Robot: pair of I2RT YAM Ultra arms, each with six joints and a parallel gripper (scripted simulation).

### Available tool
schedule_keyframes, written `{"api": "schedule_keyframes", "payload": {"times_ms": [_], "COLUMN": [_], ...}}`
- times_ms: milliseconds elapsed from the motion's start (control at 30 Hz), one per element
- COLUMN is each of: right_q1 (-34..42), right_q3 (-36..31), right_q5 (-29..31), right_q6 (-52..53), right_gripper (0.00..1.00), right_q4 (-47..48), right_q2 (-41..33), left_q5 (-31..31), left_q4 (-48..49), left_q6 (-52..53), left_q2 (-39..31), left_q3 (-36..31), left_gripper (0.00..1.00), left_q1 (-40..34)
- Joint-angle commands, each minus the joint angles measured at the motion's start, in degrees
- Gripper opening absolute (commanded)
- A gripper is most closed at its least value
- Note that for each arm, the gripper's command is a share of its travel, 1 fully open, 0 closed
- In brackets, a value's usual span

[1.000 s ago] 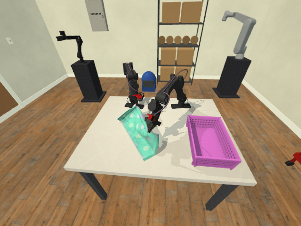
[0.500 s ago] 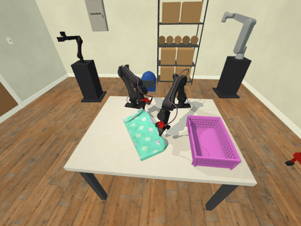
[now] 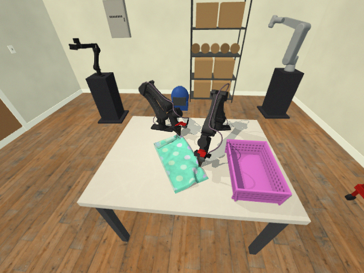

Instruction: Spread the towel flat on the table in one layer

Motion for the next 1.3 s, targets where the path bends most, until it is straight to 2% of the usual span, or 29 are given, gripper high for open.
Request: {"api": "schedule_keyframes", "payload": {"times_ms": [0, 267, 300, 467, 500, 567, 600, 733, 767, 833, 867, 1033, 1067, 1133, 1167, 1267], "right_q1": [1.6, 3.0, 4.0, 5.1, 5.2, 5.2, 5.0, 4.9, 4.9, 4.9, 4.9, 4.9, 4.9, 4.9, 4.9, 4.9], "right_q3": [-2.3, -4.3, -4.8, -5.5, -3.2, -3.0, -1.4, -1.3, -0.1, 0.0, 0.6, 3.2, 7.3, 7.9, 10.4, 11.1], "right_q5": [-0.9, -0.8, -0.9, -0.9, -0.9, -0.8, -0.8, -0.8, -0.7, -0.7, -0.7, -0.7, -0.7, -0.7, -0.7, -0.7], "right_q6": [0.5, 0.5, 0.4, 0.5, 0.5, 0.5, 0.5, 0.5, 0.5, 0.5, 0.5, 0.5, 0.5, 0.5, 0.5, 0.5], "right_gripper": [0.0, 0.0, 0.0, 0.0, 0.12, 0.12, 0.33, 0.33, 0.54, 0.54, 0.64, 0.64, 0.64, 0.64, 0.64, 0.64], "right_q4": [5.6, 10.2, 11.4, 13.4, 12.3, 11.7, 9.9, 9.8, 8.0, 7.7, 6.8, 3.0, -1.1, -2.6, -5.1, -6.4], "right_q2": [1.0, 2.4, 2.1, 2.2, 0.3, 0.4, -0.2, -0.3, -0.8, -1.0, -1.3, -2.5, -3.0, -3.6, -3.8, -4.3], "left_q5": [-1.6, -1.6, -1.6, -1.6, -1.6, -1.6, -1.6, -1.6, -1.6, -1.5, -1.5, -1.4, -1.4, -1.4, -1.4, -1.4], "left_q4": [5.6, 7.6, 7.9, 8.3, 7.5, 7.5, 5.1, 5.1, 3.8, 3.7, 3.0, 0.4, -3.7, -4.4, -6.7, -7.3], "left_q6": [0.5, 0.6, 0.6, 0.6, 0.5, 0.6, 0.6, 0.5, 0.5, 0.5, 0.5, 0.5, 0.5, 0.5, 0.5, 0.5], "left_q2": [-2.0, -0.9, -2.5, -3.1, -3.7, -3.7, -4.4, -4.4, -5.2, -5.2, -5.5, -6.8, -9.1, -9.0, -10.1, -10.0], "left_q3": [-1.5, -2.2, -4.2, -5.2, -2.8, -2.8, -2.1, -2.1, -1.5, -1.5, -1.2, 0.2, 2.5, 3.0, 4.4, 5.0], "left_gripper": [0.0, 0.0, 0.0, 0.0, 0.12, 0.12, 0.33, 0.33, 0.54, 0.54, 0.64, 0.64, 0.64, 0.64, 0.64, 0.64], "left_q1": [1.1, 1.6, 1.9, 2.4, 2.4, 2.4, 2.1, 1.7, 1.7, 1.7, 1.7, 1.7, 1.7, 1.7, 1.7, 1.7]}}
